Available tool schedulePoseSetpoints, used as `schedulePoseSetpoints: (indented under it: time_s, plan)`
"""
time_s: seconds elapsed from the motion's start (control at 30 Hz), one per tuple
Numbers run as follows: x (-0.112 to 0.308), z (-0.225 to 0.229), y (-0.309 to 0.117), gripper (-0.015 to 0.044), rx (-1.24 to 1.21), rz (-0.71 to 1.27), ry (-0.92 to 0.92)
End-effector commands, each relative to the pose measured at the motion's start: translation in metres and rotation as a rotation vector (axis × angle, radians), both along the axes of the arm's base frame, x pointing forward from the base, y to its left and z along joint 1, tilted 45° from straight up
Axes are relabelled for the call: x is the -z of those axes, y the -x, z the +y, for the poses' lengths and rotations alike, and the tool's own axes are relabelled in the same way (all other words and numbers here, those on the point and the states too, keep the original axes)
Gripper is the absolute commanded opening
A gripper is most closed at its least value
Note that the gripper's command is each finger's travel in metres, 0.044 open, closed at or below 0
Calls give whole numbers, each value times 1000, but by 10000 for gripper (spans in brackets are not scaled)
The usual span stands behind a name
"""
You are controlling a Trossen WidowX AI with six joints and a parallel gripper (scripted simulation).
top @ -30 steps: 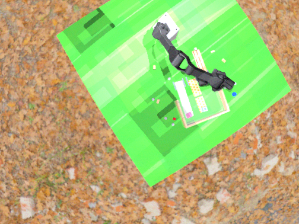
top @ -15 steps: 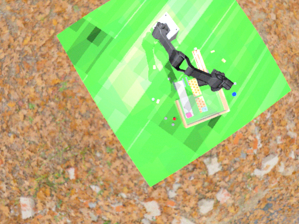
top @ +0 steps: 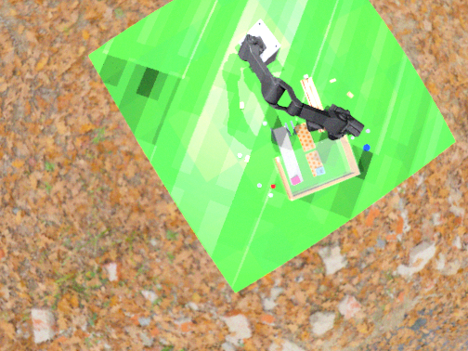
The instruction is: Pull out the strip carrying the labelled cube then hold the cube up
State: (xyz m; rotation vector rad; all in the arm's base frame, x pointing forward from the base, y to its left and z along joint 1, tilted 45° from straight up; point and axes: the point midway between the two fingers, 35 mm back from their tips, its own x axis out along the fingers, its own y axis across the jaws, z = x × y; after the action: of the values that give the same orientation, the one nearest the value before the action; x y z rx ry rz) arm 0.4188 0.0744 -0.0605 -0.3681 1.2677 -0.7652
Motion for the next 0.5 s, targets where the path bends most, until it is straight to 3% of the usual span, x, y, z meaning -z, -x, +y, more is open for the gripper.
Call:
schedulePoseSetpoints:
  time_s: [0.0, 0.47]
  plan:
    - [-8, 7, 13, 0, -7, 1, -3]
    - [-24, 11, 52, 0, -8, 4, 0]
